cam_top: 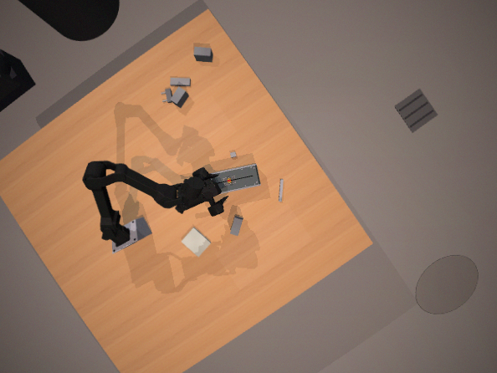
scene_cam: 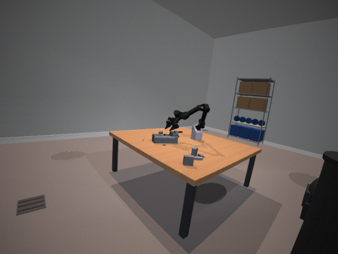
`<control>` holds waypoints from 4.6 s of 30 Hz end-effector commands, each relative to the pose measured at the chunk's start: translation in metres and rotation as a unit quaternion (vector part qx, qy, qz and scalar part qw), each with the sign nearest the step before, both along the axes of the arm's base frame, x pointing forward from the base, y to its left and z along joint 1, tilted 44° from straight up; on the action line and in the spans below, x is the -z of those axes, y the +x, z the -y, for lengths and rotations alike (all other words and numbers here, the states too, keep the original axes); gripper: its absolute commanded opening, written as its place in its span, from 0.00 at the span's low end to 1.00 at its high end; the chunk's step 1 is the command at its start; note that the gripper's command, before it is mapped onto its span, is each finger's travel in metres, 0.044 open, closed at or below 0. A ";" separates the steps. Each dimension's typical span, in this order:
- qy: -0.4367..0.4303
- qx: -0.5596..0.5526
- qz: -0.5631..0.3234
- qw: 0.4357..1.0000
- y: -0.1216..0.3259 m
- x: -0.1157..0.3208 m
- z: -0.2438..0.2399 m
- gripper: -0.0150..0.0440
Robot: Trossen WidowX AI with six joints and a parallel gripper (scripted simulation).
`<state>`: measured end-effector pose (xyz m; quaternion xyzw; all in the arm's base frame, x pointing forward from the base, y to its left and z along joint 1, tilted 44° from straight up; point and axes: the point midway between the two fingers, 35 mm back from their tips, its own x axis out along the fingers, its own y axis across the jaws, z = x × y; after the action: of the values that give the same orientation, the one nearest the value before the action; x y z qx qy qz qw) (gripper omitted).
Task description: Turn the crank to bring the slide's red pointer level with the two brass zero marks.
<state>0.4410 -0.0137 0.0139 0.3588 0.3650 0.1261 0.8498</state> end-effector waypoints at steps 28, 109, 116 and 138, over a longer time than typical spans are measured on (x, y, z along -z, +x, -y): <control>-0.003 0.017 -0.014 1.000 -0.025 -0.060 0.042 1.00; -0.005 0.085 -0.075 0.993 -0.137 0.010 -0.059 0.96; -0.005 0.085 -0.075 0.993 -0.137 0.010 -0.059 0.64; -0.005 0.085 -0.075 0.994 -0.136 0.008 -0.060 0.25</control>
<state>0.3043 0.0461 0.0046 0.3918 0.3967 0.0252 0.8298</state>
